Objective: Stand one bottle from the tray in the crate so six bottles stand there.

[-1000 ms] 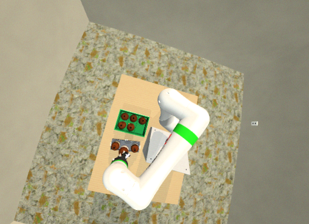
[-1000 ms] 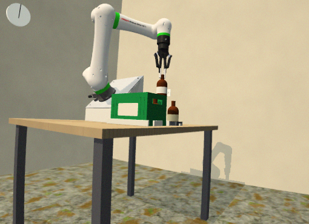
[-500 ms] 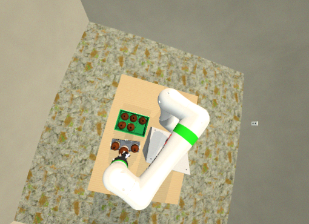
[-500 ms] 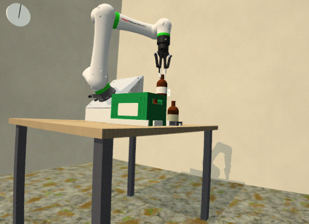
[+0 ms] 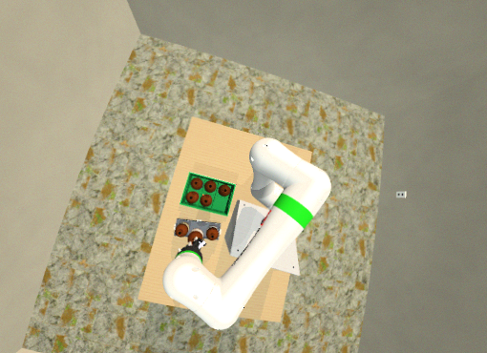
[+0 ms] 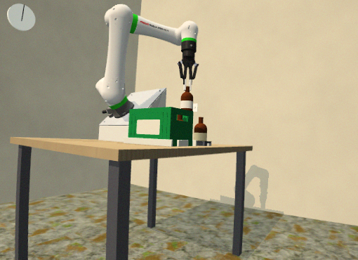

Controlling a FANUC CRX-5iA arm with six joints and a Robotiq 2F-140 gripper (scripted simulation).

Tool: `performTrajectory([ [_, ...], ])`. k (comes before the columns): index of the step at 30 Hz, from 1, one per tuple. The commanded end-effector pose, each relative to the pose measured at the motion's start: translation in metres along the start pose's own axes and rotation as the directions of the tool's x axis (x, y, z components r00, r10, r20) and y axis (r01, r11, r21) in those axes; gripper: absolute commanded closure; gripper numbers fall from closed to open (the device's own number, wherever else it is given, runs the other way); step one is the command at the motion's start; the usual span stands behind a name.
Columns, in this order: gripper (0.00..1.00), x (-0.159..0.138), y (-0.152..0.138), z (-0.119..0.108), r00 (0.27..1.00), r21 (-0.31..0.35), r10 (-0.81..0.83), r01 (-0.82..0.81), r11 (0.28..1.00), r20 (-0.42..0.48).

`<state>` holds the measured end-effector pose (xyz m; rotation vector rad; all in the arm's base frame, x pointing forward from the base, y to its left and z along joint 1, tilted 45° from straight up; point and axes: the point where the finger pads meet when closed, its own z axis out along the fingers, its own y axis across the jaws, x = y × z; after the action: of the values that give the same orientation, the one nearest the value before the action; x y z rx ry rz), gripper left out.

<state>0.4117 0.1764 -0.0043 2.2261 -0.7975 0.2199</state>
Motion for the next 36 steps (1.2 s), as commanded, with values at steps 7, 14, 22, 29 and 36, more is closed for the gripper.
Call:
performTrajectory([
  [7, 1.00, 0.001, 0.005, 0.000, 1.000, 0.000, 0.000, 0.000, 1.000, 0.000],
  [14, 1.00, 0.003, 0.013, 0.000, 1.000, 0.000, 0.000, 0.000, 1.000, 0.000],
  [22, 1.00, 0.004, 0.023, 0.000, 1.000, 0.000, 0.000, 0.000, 1.000, 0.000],
  [29, 1.00, 0.006, 0.033, 0.000, 1.000, 0.000, 0.000, 0.000, 1.000, 0.000],
  [36, 1.00, 0.009, 0.047, 0.000, 1.000, 0.000, 0.000, 0.000, 1.000, 0.000],
])
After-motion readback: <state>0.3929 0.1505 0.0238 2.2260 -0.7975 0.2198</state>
